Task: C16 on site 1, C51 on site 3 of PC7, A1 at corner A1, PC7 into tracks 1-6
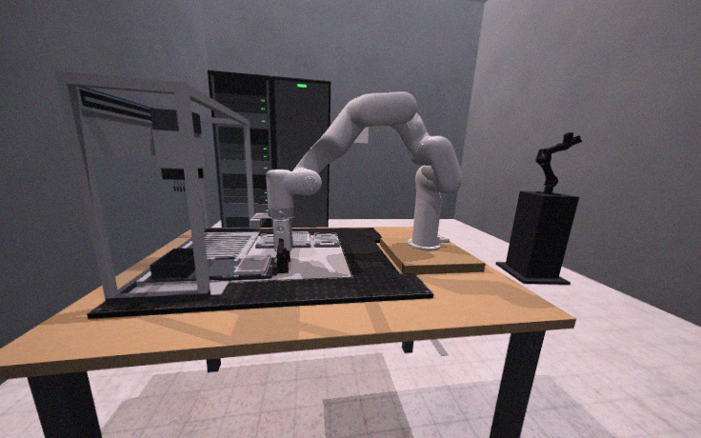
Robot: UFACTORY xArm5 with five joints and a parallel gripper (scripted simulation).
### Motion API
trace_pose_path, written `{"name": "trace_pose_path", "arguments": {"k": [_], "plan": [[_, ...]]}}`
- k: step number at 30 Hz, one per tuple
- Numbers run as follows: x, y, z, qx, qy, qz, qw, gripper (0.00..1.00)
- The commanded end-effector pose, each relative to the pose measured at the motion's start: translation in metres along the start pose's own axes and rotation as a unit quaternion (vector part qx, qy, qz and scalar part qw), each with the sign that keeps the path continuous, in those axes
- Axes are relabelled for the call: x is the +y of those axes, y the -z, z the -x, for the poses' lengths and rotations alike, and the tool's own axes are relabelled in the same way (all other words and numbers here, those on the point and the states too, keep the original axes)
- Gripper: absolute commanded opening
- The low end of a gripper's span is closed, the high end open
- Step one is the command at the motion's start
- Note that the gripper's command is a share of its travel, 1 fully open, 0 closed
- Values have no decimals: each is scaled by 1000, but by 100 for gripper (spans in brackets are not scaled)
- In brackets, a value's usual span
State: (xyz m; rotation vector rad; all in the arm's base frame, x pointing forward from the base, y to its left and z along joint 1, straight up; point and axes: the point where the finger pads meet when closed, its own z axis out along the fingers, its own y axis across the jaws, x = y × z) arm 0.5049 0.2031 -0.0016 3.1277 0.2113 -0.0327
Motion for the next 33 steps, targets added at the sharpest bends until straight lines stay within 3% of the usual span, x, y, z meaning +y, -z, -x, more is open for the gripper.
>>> {"name": "trace_pose_path", "arguments": {"k": [1,33], "plan": [[-2,6,-8,12,0,-2,1000,81],[-2,6,-5,12,0,-2,1000,81]]}}
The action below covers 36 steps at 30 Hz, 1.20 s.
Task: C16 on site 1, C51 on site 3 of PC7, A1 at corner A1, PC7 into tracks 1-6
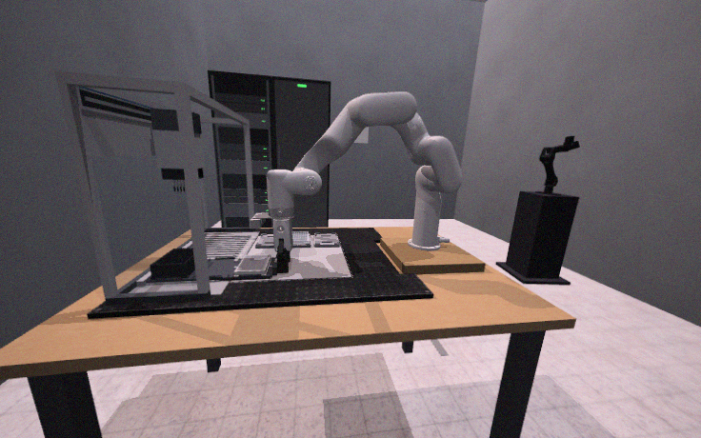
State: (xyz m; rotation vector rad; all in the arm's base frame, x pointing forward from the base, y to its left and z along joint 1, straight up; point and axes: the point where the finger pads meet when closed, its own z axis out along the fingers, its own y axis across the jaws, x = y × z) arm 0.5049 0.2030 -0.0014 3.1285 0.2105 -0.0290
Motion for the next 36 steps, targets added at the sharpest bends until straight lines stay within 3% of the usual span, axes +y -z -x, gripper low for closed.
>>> {"name": "trace_pose_path", "arguments": {"k": [1,36], "plan": [[-2,6,-5,11,0,-2,1000,81],[-2,10,7,11,0,-2,1000,81]]}}
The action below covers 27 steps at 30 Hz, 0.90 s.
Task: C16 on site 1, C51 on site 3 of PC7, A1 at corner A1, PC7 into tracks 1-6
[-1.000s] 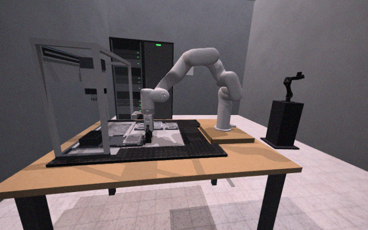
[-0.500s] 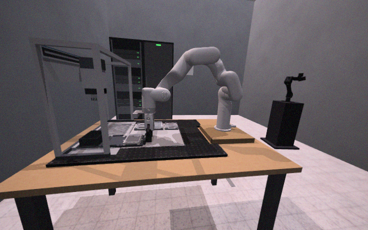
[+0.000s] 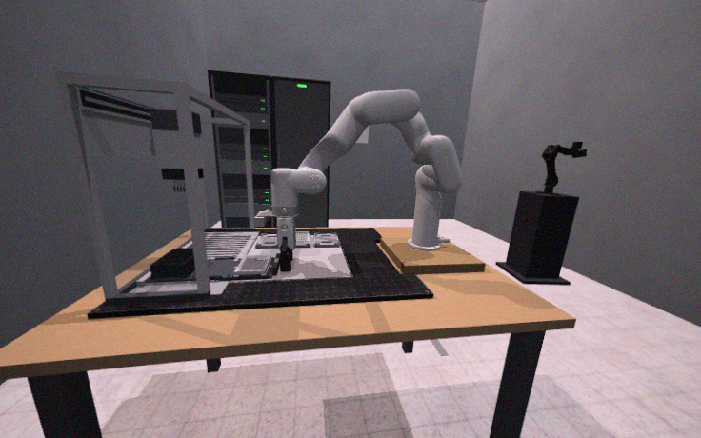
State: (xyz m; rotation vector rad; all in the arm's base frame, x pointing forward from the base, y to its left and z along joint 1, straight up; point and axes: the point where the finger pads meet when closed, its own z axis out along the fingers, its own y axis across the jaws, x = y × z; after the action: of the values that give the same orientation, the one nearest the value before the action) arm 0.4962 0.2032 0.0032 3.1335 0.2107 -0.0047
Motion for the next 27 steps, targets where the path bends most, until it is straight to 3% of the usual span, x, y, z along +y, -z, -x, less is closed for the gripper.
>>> {"name": "trace_pose_path", "arguments": {"k": [1,27], "plan": [[0,7,-2,3,0,0,1000,81],[-1,44,-2,3,0,0,1000,81]]}}
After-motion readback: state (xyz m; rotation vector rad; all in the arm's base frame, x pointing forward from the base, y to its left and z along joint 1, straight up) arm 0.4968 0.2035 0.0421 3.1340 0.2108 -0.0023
